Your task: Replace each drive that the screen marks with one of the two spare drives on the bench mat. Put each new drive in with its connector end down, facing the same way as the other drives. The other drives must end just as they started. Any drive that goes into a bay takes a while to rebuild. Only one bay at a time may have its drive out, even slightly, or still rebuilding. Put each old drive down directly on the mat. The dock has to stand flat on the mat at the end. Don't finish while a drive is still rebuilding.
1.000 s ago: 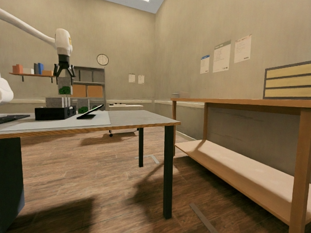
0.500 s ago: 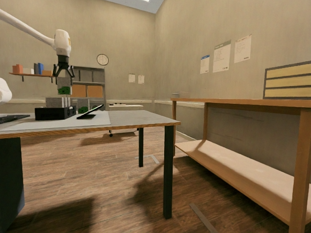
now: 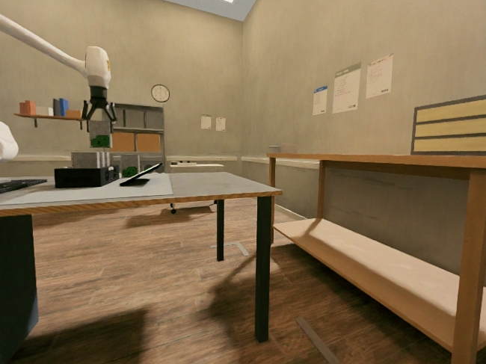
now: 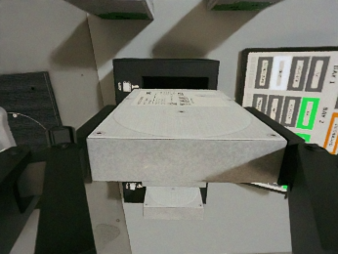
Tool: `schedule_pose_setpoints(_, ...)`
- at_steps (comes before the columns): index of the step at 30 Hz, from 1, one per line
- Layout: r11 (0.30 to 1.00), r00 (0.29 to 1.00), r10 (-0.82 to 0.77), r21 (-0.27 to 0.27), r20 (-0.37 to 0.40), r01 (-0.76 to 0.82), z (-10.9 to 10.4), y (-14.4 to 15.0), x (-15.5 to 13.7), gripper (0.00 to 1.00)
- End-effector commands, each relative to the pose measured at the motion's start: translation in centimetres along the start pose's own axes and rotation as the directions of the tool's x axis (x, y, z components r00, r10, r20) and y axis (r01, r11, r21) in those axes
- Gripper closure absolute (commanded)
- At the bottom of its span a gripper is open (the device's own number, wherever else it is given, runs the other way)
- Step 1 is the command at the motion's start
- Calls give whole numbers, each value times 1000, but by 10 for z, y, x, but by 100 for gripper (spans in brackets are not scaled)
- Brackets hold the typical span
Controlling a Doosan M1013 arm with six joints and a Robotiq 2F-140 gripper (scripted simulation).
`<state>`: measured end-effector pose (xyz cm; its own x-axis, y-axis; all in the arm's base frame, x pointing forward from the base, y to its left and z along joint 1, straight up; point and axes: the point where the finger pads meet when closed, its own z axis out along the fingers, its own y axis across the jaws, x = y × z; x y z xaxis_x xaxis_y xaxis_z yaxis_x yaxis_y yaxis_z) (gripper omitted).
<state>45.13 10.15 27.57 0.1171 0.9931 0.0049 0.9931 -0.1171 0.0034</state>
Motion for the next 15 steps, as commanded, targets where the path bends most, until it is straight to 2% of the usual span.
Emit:
schedule_pose_setpoints(1,1000,1000,0,-1,-1,0,-1,0,0,90)
schedule_pose_setpoints(15,1000,1000,0,-1,-1,0,2,0,0,90)
